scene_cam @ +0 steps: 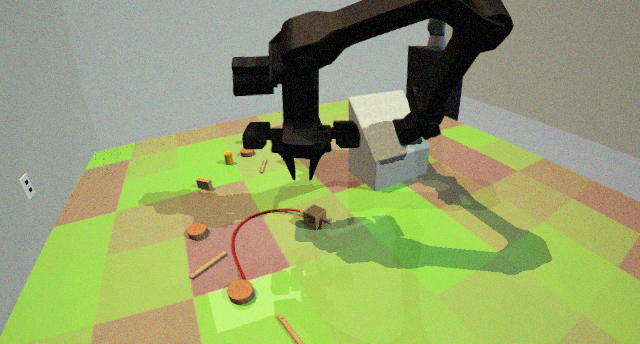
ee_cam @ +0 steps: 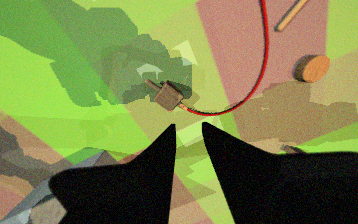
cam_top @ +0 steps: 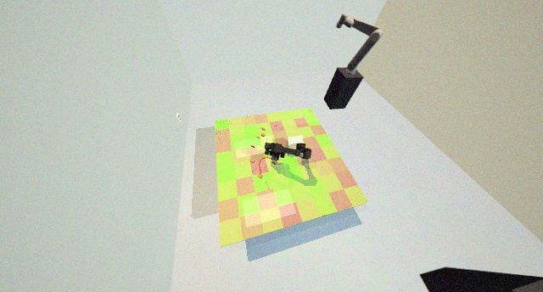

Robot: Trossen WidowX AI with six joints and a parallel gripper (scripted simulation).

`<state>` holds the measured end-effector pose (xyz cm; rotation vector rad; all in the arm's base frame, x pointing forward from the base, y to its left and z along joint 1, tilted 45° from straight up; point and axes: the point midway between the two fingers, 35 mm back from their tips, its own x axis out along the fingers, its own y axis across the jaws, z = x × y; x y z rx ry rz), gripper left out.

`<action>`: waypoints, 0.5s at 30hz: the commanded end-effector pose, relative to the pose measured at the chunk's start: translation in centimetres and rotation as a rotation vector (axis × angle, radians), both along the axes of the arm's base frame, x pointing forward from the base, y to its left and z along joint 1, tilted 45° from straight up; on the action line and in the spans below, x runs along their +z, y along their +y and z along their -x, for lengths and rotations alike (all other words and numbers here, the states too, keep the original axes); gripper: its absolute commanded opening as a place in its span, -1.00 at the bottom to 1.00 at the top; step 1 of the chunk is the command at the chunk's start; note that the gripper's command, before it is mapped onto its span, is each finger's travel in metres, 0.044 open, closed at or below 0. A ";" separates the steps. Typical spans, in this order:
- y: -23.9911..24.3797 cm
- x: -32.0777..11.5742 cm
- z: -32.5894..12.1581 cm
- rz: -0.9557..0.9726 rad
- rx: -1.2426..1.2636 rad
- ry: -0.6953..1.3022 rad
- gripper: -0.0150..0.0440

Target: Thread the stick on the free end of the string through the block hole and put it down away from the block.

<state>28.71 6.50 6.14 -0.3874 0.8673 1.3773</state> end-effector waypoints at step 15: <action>2.1 1.9 2.2 0.083 -1.157 1.143 -0.08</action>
